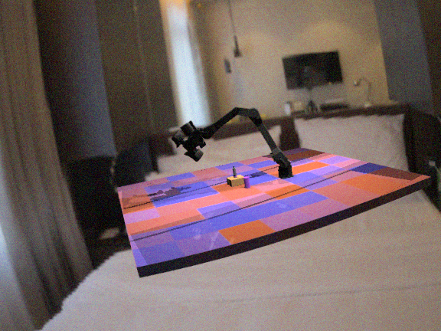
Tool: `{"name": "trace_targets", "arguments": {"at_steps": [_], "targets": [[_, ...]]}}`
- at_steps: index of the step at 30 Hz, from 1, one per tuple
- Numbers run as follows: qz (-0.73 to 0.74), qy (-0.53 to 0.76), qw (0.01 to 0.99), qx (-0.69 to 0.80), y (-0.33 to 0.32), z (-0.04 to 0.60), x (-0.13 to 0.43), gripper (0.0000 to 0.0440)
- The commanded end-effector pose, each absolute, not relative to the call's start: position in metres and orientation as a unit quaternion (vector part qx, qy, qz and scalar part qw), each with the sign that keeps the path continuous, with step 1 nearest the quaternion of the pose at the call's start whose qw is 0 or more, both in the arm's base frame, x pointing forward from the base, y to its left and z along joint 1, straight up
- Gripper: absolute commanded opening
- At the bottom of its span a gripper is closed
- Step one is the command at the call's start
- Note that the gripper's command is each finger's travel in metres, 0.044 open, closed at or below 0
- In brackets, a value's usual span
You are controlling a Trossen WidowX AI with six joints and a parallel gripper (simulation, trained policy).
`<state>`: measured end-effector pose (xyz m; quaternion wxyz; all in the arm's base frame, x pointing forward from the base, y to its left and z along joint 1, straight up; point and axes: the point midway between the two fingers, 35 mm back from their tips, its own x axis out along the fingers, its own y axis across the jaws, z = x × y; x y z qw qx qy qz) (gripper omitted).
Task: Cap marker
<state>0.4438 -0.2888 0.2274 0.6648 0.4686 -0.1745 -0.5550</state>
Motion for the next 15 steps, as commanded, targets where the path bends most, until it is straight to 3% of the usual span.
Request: {"name": "trace_targets", "arguments": {"at_steps": [1,15], "targets": [[-0.547,-0.161,0.665,0.482,-0.277,0.232,0.447,0.0262],[-0.533,-0.092,0.663,0.517,-0.232,0.231,0.454,0.0281]]}}
